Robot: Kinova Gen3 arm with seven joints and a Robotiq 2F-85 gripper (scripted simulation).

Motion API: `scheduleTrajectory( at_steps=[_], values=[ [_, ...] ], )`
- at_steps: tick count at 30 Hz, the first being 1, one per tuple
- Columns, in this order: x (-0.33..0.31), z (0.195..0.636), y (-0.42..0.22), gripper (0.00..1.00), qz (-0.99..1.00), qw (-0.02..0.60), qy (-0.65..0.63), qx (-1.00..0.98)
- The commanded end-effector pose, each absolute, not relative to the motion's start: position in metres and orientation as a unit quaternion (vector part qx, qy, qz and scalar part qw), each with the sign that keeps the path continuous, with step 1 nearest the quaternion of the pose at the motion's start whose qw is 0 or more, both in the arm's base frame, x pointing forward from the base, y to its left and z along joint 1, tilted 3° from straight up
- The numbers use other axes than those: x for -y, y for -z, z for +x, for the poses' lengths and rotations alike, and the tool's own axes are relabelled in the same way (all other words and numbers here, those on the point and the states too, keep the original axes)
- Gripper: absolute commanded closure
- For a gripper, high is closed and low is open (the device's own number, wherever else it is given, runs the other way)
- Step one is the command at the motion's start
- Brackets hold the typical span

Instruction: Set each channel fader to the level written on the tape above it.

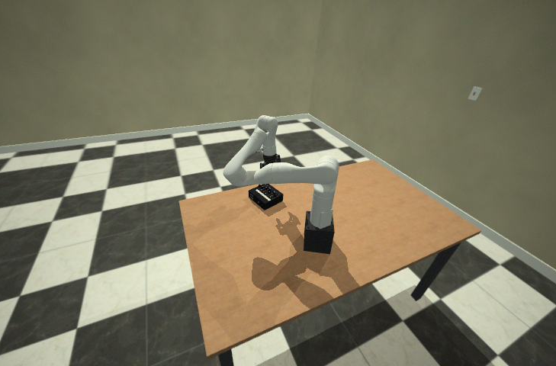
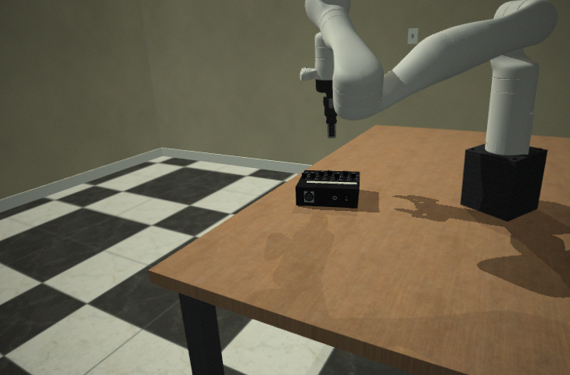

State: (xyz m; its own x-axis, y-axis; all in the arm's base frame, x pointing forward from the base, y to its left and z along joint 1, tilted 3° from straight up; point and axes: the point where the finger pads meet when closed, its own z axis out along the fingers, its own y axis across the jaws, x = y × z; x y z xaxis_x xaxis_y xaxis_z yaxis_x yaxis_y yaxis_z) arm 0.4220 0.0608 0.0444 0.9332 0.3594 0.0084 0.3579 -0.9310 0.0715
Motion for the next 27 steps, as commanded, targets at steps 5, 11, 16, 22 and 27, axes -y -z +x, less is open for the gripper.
scheduleTrajectory(
  at_steps=[5, 11, 16, 22, 27],
  values=[
    [-0.032, 0.427, -0.026, 0.0, 0.93, 0.077, 0.006, -0.359],
    [-0.017, 0.432, -0.017, 0.0, 0.876, 0.098, 0.019, -0.472],
    [-0.003, 0.44, -0.006, 0.0, 0.796, 0.116, 0.036, -0.593],
    [0.007, 0.447, 0.005, 0.0, 0.708, 0.128, 0.052, -0.693],
    [0.009, 0.45, 0.009, 0.0, 0.661, 0.129, 0.06, -0.737]
  ],
)
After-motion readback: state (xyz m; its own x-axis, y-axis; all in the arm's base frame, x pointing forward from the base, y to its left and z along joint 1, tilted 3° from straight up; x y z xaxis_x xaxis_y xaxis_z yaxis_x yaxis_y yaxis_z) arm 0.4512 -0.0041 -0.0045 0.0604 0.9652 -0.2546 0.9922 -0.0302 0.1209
